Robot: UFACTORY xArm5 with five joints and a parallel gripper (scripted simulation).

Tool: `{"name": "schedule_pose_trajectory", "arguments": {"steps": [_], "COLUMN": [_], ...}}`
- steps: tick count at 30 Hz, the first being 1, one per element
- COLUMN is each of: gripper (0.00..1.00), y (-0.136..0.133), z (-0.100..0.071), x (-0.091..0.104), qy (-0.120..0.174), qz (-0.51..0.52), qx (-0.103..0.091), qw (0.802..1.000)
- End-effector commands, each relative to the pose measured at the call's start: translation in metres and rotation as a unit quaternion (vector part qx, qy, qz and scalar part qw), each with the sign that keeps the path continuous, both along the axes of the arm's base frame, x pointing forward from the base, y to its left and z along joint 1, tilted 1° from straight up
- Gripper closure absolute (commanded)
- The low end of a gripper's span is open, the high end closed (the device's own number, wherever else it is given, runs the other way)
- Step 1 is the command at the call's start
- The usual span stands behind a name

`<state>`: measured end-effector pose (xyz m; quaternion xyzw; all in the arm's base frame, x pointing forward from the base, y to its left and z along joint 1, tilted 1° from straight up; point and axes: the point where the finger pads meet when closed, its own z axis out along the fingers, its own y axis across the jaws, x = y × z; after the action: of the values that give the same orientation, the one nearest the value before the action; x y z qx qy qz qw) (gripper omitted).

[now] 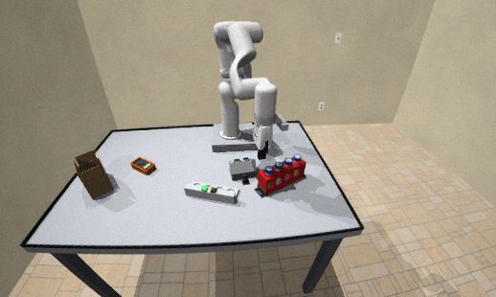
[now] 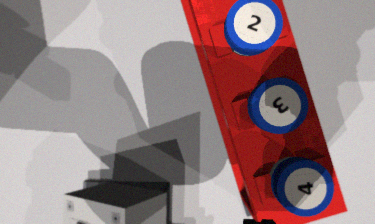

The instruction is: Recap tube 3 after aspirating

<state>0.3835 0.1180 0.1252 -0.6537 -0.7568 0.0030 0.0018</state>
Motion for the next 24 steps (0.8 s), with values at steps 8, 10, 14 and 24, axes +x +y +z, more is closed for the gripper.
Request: {"name": "schedule_pose_trajectory", "arguments": {"steps": [8,10,14,24], "gripper": [1.00,1.00,1.00,1.00], "y": [-0.036,-0.044,-0.063,-0.099], "z": [-0.012,-0.018,-0.029,-0.052], "x": [-0.038,-0.048,-0.068,-0.109], "qy": [-0.004,-0.004,-0.004,-0.004], "qz": [-0.001,-0.001,-0.001,-0.001], "qx": [0.007,0.007,0.007,0.007], "qw": [1.000,1.000,1.000,1.000]}}
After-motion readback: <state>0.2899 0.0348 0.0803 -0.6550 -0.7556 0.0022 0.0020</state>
